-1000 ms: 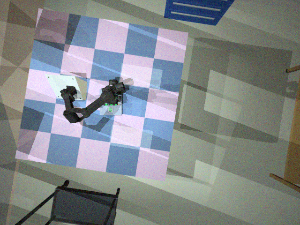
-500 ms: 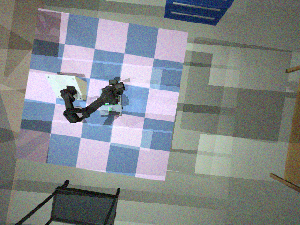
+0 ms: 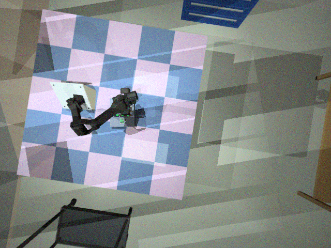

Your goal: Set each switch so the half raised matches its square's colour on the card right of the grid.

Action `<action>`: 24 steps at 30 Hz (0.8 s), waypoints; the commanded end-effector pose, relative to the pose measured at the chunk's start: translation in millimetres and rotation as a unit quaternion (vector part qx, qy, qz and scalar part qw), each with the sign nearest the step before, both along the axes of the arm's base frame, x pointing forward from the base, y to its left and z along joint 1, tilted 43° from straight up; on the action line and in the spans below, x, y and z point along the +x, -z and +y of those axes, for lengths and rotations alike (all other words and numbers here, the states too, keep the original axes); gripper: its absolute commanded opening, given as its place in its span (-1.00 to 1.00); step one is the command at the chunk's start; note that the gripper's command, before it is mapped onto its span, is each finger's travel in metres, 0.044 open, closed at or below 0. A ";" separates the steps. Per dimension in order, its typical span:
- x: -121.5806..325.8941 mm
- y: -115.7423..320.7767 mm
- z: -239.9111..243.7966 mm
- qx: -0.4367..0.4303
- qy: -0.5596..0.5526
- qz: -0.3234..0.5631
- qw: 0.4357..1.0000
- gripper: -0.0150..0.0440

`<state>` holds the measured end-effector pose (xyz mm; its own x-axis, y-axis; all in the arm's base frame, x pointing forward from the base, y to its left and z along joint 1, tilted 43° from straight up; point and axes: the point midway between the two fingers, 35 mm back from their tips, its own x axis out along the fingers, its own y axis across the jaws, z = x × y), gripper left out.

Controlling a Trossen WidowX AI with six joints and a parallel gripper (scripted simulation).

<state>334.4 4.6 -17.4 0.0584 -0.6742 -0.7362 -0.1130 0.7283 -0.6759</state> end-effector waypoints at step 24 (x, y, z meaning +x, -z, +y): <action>2.1 -79.5 -8.4 -0.002 -0.007 -0.005 1.000 -0.49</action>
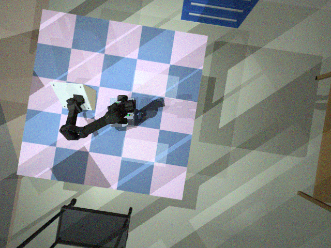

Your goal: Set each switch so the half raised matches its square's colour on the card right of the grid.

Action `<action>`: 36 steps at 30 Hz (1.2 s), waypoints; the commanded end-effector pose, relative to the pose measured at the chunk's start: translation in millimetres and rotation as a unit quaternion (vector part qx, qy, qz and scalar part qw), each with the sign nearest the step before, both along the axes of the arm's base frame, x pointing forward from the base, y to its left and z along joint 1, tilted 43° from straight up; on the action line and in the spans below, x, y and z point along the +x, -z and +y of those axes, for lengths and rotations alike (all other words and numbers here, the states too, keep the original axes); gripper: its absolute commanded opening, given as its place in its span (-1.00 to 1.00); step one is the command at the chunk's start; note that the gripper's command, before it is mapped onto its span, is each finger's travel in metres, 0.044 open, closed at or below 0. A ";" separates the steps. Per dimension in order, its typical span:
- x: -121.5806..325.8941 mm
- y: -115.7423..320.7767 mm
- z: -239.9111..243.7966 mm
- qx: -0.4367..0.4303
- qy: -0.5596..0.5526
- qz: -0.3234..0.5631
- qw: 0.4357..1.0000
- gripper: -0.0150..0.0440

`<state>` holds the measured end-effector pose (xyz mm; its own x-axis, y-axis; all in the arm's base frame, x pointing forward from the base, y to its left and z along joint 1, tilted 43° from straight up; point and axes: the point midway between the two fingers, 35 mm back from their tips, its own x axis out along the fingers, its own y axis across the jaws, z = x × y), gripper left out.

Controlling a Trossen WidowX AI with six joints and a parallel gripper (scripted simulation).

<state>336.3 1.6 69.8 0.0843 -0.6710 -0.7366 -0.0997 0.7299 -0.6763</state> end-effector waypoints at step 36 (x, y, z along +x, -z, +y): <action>4.3 42.4 -38.1 -0.006 0.003 0.015 1.000 -0.49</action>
